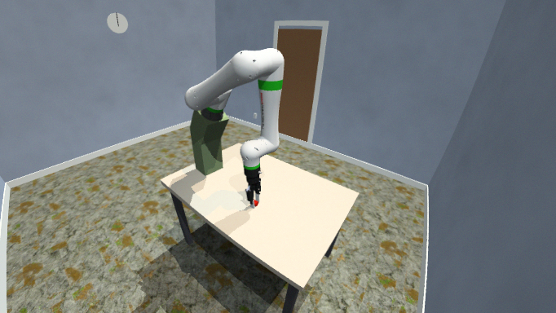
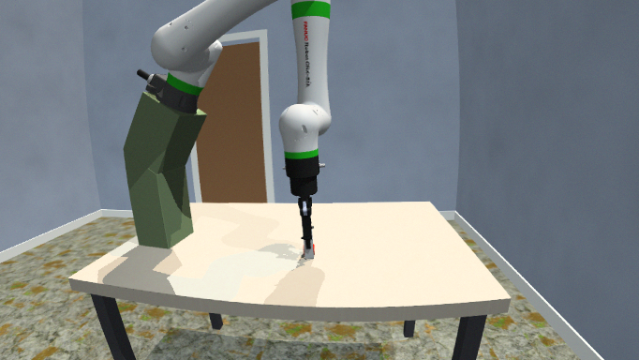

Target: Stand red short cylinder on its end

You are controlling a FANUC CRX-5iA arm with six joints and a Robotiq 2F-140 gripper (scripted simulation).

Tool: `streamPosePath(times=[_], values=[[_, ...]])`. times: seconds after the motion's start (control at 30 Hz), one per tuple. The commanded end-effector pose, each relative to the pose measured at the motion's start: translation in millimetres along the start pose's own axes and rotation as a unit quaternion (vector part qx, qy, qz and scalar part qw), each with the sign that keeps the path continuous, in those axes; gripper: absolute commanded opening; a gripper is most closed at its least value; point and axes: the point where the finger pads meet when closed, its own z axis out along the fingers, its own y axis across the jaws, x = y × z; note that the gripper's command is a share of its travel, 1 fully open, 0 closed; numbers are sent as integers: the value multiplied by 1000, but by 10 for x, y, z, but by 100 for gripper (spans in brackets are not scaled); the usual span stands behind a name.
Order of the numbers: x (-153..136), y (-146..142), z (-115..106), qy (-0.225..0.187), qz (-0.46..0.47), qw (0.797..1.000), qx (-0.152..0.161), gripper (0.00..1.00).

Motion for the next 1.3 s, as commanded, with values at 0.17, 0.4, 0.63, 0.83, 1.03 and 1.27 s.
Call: streamPosePath(times=[0.17,0.4,0.63,0.83,1.03,1.27], values=[[-3,3,-2,15,0,999,38,19],[-3,3,-2,15,0,999,38,19],[-3,3,-2,15,0,999,38,19],[-3,3,-2,15,0,999,38,19],[-3,3,-2,15,0,999,38,19],[-7,13,-137,15,0,999,38,19]])
